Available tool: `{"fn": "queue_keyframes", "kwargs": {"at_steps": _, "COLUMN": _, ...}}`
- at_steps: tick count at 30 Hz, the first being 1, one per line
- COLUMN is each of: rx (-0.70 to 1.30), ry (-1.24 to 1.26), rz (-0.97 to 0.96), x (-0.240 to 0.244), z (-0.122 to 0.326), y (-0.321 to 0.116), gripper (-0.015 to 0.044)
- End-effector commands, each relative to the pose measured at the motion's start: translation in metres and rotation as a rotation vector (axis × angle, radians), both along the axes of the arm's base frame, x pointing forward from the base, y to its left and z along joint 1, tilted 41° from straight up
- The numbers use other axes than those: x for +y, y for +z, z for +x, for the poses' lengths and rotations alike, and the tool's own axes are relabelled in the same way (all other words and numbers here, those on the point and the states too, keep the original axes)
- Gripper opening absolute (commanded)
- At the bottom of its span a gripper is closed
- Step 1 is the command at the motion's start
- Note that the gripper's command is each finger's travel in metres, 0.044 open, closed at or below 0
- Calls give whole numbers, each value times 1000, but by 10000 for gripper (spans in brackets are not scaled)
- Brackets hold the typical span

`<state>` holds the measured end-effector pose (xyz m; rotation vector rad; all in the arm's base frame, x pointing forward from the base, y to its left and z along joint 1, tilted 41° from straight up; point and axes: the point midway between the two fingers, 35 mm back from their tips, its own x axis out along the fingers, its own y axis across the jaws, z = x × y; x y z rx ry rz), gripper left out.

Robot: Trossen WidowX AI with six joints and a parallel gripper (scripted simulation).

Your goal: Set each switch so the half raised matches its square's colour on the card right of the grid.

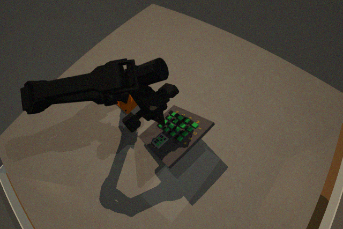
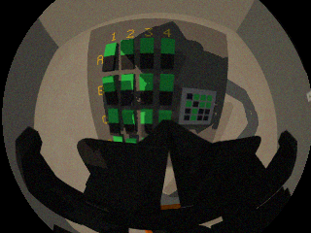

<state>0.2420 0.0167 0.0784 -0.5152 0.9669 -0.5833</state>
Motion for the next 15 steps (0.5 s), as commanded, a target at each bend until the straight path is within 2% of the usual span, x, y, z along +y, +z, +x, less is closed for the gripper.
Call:
{"fn": "queue_keyframes", "kwargs": {"at_steps": 1, "rx": 7, "ry": 0, "rz": -2, "x": -4, "z": 1, "y": -4, "gripper": 0}}
{"fn": "queue_keyframes", "kwargs": {"at_steps": 15, "rx": 6, "ry": 0, "rz": -2, "x": -11, "z": 5, "y": -10, "gripper": 0}}
